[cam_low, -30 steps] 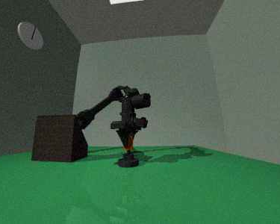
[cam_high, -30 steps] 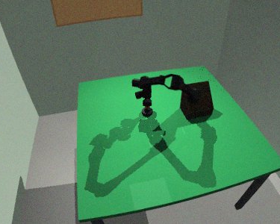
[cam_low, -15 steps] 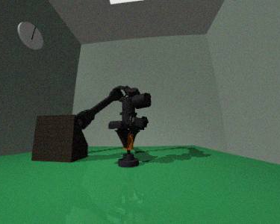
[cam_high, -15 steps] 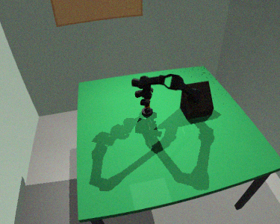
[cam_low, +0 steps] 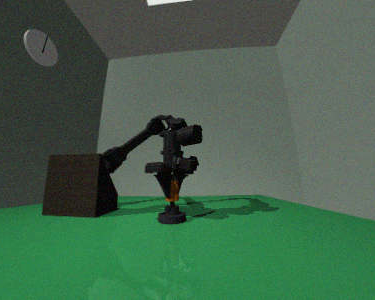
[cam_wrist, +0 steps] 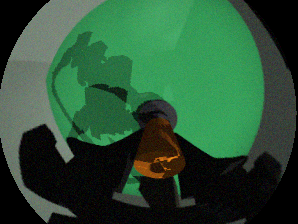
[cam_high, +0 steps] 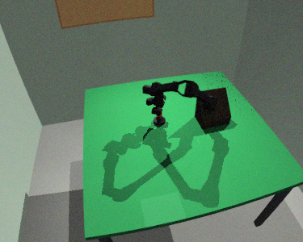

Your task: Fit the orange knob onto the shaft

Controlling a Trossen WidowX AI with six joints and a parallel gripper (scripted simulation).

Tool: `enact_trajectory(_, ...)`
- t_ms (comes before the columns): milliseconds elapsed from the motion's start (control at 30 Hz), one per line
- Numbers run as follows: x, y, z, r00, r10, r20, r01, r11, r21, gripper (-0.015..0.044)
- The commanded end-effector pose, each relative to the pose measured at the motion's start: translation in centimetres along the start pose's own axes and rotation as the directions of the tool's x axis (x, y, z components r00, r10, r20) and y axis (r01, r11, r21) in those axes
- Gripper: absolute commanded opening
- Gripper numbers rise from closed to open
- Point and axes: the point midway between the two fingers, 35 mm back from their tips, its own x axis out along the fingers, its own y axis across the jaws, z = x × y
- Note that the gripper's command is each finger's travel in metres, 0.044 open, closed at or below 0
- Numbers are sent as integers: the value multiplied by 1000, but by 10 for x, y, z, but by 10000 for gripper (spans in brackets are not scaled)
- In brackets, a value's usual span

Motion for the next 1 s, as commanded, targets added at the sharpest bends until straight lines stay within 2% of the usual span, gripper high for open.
enact_trajectory(0, 1, -1, -3, 1000, 0, -2, 0, 1000, 8, 0)
enact_trajectory(400, -4, -1, -2, 1000, 0, -2, 0, 1000, 8, 0)
enact_trajectory(667, -2, 0, 1, 1000, 0, -2, 0, 978, 209, 0)
enact_trajectory(967, 1, 0, 2, 1000, 0, -2, 0, 976, 216, 0)
